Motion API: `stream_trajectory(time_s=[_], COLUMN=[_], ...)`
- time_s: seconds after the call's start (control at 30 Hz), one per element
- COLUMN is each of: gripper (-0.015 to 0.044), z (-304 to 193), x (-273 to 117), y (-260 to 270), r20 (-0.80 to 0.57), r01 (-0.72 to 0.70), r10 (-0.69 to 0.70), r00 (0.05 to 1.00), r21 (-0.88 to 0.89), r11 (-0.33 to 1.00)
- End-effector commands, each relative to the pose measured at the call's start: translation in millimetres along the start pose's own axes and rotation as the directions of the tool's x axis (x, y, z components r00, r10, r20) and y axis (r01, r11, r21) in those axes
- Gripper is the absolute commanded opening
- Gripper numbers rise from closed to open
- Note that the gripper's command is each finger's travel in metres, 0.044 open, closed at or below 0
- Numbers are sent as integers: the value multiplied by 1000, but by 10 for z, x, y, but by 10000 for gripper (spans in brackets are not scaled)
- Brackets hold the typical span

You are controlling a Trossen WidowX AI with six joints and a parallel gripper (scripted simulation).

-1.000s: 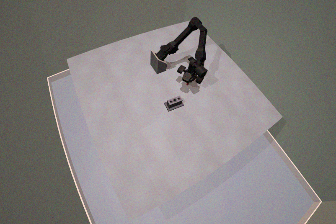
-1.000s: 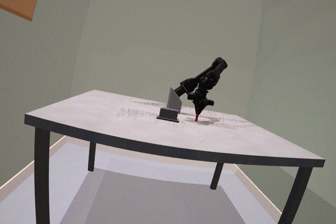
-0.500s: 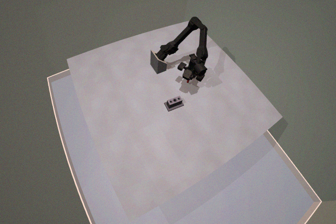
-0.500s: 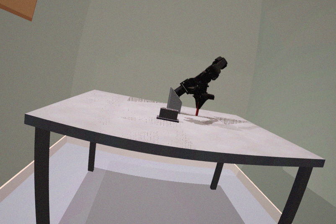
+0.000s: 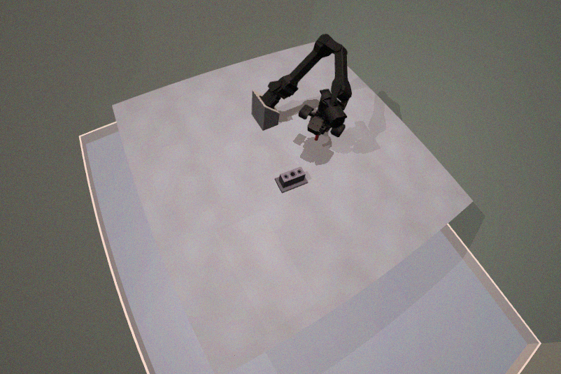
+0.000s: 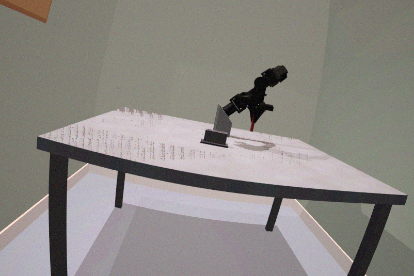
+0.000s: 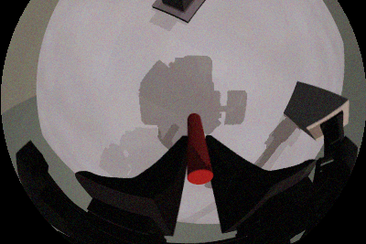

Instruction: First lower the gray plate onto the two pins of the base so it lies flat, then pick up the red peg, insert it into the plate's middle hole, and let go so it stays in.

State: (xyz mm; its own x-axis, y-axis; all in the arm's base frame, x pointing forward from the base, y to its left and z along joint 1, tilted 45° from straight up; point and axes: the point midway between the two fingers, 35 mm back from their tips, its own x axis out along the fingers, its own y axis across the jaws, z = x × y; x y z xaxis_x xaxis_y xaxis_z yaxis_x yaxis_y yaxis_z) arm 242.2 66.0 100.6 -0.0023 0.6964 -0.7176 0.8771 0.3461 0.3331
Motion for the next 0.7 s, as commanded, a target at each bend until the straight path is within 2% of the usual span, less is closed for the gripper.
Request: stream_trajectory(time_s=[0.0,0.67], gripper=[0,0], z=[51,610], x=[14,-40], y=[5,162], r20=[-3,5], r01=[7,7], r10=[-7,-7], r00=[1000,1000], r21=[9,5], r11=[1000,1000])
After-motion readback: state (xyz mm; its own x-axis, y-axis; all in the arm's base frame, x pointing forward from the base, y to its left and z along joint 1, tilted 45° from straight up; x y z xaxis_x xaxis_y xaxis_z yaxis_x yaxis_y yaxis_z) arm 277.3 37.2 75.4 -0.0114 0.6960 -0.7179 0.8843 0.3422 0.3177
